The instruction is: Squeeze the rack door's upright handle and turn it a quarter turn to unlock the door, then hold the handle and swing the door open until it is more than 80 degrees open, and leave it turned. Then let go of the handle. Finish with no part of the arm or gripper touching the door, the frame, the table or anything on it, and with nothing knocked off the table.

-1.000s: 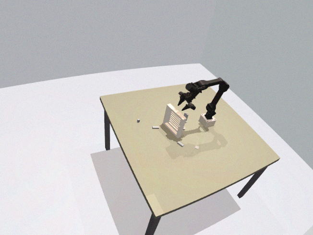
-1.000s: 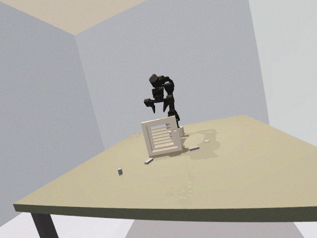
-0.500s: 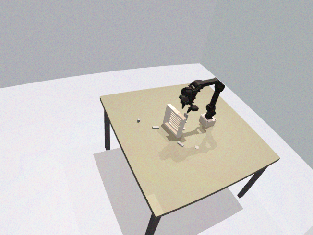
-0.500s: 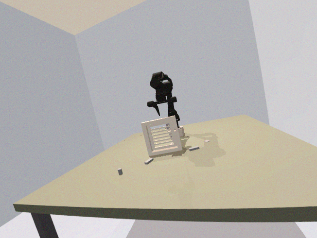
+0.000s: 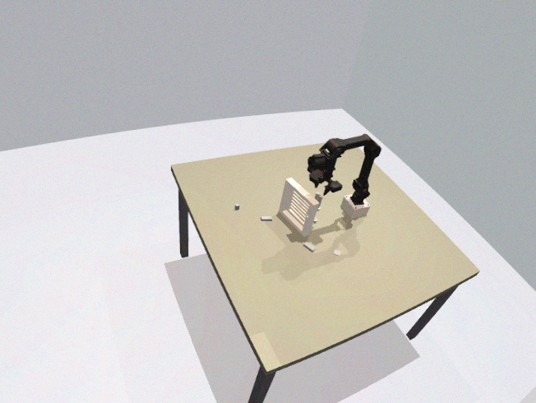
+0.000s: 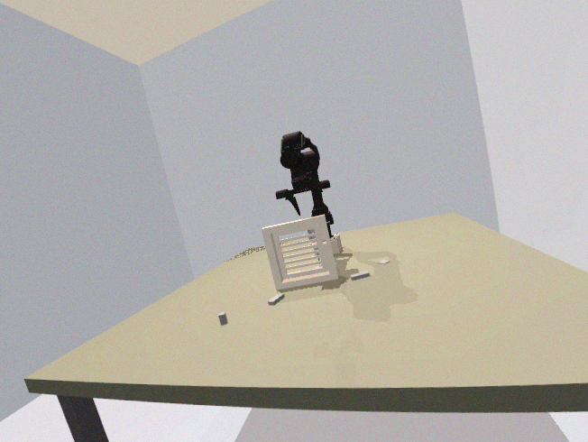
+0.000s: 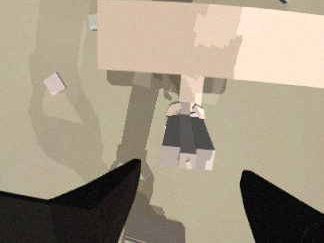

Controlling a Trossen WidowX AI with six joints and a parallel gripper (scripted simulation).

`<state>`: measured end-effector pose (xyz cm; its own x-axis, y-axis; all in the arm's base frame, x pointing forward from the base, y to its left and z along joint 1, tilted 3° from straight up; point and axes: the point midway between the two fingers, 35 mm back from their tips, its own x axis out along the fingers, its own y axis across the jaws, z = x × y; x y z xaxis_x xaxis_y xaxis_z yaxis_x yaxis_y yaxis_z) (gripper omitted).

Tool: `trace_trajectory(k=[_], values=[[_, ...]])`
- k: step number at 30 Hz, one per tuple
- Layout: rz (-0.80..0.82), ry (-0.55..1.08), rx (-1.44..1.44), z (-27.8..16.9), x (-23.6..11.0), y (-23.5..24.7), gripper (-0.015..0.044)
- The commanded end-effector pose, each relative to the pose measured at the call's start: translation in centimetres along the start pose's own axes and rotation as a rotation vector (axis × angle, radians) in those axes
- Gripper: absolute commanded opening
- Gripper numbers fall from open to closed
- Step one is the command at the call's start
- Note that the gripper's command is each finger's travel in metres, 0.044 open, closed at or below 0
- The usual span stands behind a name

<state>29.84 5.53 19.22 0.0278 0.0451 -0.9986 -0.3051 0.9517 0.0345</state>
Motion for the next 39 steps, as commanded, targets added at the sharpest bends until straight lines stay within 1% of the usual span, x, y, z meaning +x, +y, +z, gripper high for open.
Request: trace_trajectory(k=[1,38,39], values=[[0.005,0.006,-0.006,0.0,0.7,0.1,0.0282],[0.006,0.006,-0.006,-0.2,6.5,0.1,0.0282],[0.006,0.006,-0.006,-0.2,6.5,0.1,0.0256]])
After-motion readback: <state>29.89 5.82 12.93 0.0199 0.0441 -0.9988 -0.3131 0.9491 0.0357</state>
